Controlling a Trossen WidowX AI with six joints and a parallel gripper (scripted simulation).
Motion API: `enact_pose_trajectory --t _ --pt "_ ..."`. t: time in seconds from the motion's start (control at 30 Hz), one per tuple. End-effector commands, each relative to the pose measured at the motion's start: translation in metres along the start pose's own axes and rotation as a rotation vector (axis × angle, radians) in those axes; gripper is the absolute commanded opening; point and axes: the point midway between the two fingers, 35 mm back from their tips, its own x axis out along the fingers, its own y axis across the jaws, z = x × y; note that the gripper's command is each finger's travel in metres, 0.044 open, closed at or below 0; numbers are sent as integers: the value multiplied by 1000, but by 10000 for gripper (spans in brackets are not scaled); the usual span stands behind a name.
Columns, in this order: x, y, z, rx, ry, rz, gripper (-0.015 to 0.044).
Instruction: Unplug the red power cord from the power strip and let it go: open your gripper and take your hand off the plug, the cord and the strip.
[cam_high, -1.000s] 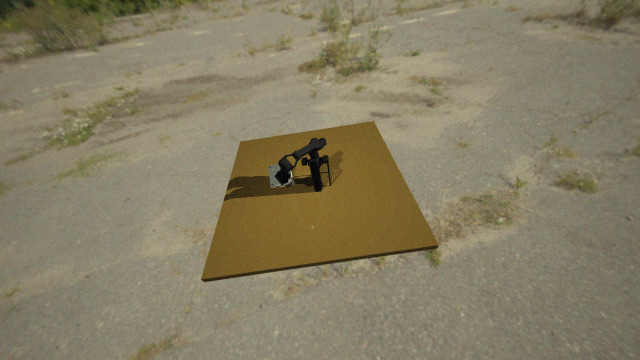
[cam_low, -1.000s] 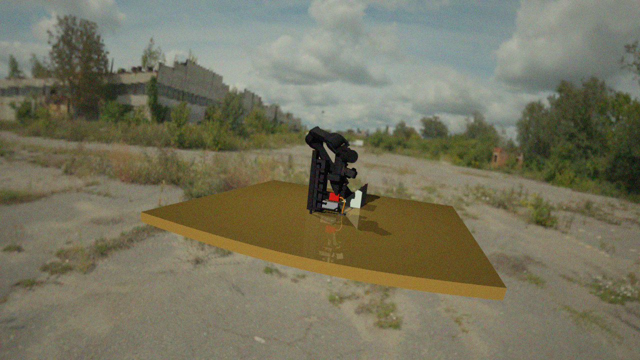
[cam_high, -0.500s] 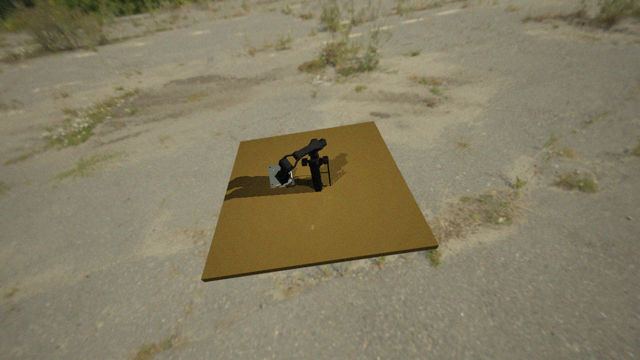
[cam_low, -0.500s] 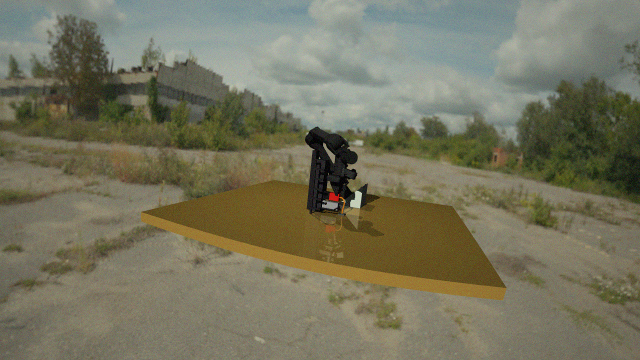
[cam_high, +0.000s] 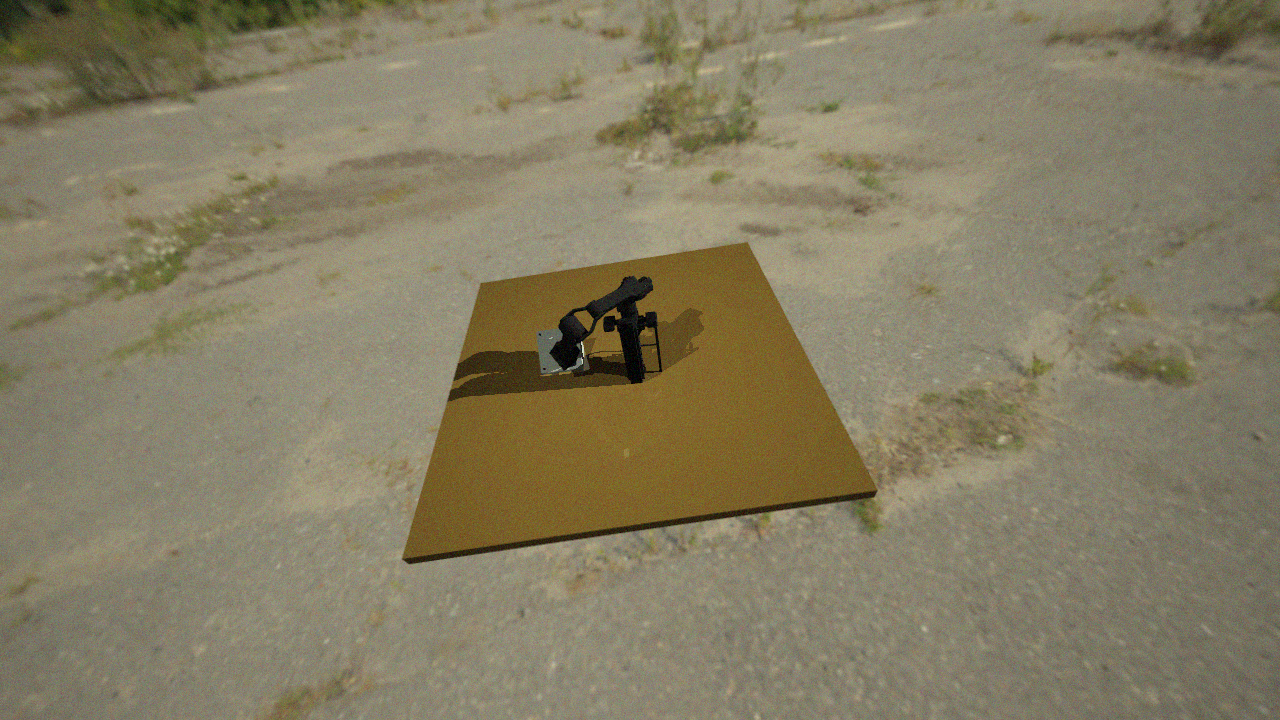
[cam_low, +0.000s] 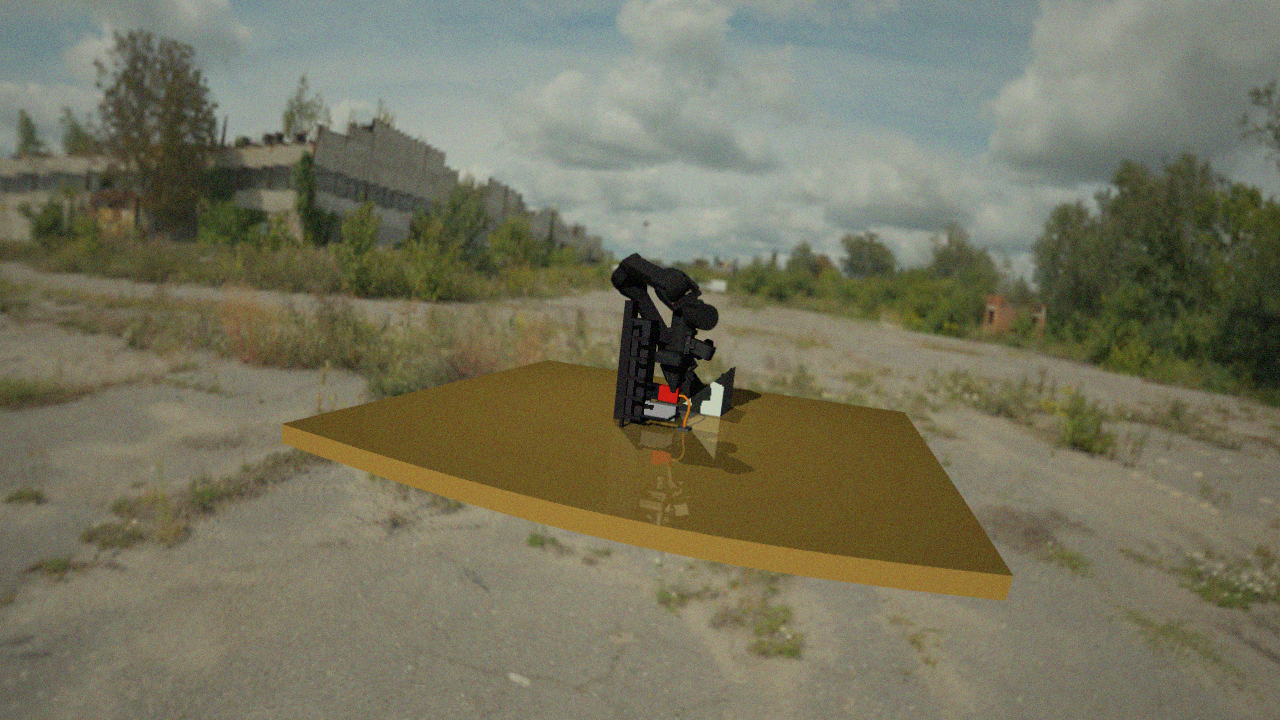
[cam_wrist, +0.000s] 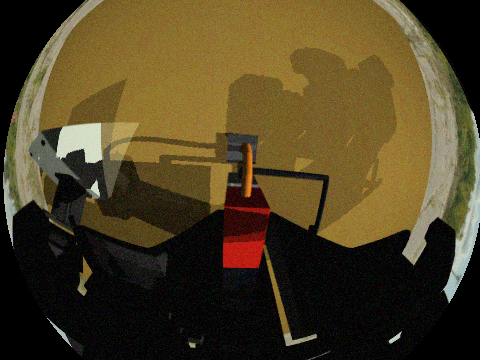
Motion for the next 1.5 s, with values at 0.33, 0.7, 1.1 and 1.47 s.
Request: enact_pose_trajectory --t 0.33,0.7,1.1,1.47 --pt "-5 -2 33 2 -31 -5 0" --pt "-9 -1 51 0 -31 -5 0" --pt "-4 1 45 -1 -27 -5 289" --pt "-18 2 105 -1 -31 -6 440"
